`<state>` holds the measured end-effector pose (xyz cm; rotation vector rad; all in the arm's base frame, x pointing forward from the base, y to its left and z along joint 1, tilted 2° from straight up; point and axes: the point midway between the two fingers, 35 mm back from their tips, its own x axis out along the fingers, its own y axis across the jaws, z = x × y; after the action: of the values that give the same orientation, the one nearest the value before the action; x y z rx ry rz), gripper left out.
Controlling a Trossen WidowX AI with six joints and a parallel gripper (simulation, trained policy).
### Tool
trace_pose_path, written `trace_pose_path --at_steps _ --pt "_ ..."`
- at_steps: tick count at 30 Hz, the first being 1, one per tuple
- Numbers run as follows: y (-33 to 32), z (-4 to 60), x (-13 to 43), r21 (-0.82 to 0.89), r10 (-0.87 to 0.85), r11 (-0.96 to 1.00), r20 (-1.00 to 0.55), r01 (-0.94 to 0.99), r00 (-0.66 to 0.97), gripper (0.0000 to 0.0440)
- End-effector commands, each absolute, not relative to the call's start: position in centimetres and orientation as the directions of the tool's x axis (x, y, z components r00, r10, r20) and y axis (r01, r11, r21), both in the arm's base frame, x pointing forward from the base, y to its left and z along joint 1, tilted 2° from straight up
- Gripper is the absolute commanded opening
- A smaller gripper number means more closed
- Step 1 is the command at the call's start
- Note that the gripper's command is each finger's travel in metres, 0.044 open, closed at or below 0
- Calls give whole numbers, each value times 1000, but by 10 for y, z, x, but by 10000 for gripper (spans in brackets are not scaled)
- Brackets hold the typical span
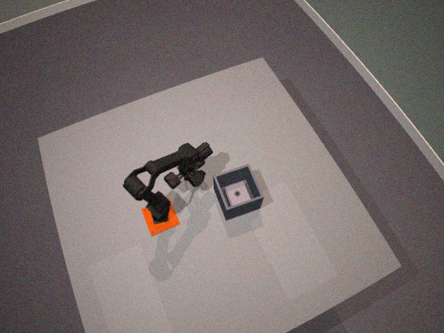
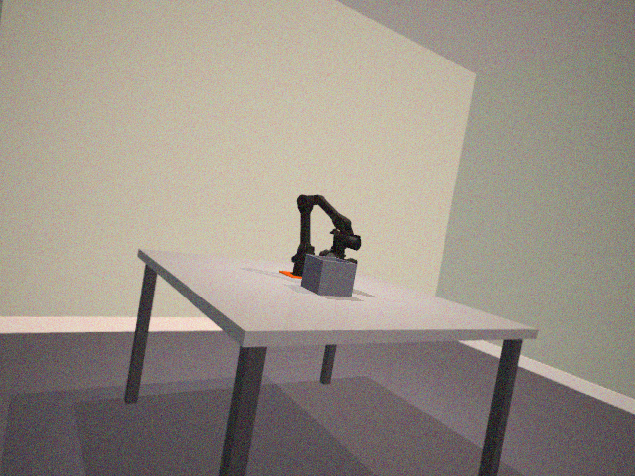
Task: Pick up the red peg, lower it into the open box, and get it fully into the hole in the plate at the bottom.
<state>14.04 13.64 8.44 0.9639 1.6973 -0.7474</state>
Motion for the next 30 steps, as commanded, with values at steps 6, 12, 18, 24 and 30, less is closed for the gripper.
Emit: trace_pose_path --at_steps 6,12,18,24,30 --pt "137 77 144 -40 239 488 -955 872 -177 135" --pt "141 81 147 -21 252 510 -952 860 -172 16" --pt "152 102 156 79 341 510 -933 856 -117 5" --pt "158 127 162 182 415 512 -908 840 -56 0" --pt "157 156 171 277 458 509 -889 815 16 0"
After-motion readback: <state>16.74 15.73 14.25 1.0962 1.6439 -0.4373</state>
